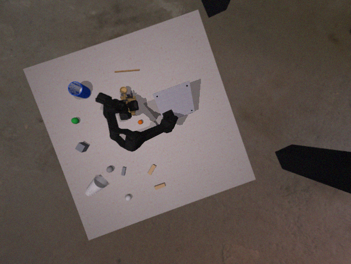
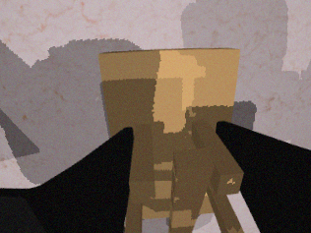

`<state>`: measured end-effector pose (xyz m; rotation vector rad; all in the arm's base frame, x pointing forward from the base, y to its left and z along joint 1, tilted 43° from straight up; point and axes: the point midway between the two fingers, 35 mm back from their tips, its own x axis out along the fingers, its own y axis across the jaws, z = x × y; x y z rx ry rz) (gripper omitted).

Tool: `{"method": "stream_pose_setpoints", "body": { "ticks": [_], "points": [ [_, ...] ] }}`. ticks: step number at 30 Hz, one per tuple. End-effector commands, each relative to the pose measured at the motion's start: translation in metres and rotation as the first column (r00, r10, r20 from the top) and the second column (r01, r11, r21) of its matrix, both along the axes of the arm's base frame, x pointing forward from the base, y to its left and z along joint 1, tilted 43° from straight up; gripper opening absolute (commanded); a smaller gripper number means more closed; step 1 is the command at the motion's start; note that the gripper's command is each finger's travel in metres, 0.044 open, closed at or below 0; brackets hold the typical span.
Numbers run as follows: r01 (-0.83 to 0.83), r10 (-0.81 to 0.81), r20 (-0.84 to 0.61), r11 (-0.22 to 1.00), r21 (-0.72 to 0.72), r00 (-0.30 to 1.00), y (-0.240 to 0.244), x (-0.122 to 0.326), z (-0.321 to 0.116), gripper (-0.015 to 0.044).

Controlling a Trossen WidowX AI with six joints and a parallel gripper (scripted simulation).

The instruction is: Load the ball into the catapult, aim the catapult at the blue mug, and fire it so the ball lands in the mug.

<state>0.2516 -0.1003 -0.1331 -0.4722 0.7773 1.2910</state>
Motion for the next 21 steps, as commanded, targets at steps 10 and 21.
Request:
{"method": "stream_pose_setpoints", "body": {
  "ticks": [10, 21],
  "points": [
    [0.017, -0.017, -0.016, 1.0, 0.0, 1.0, -0.034, -0.004, 0.037, 0.0],
    [0.287, -0.279, -0.26, 0.958, -0.007, 0.925, -0.034, -0.003, 0.035, 0.0]
  ]
}}
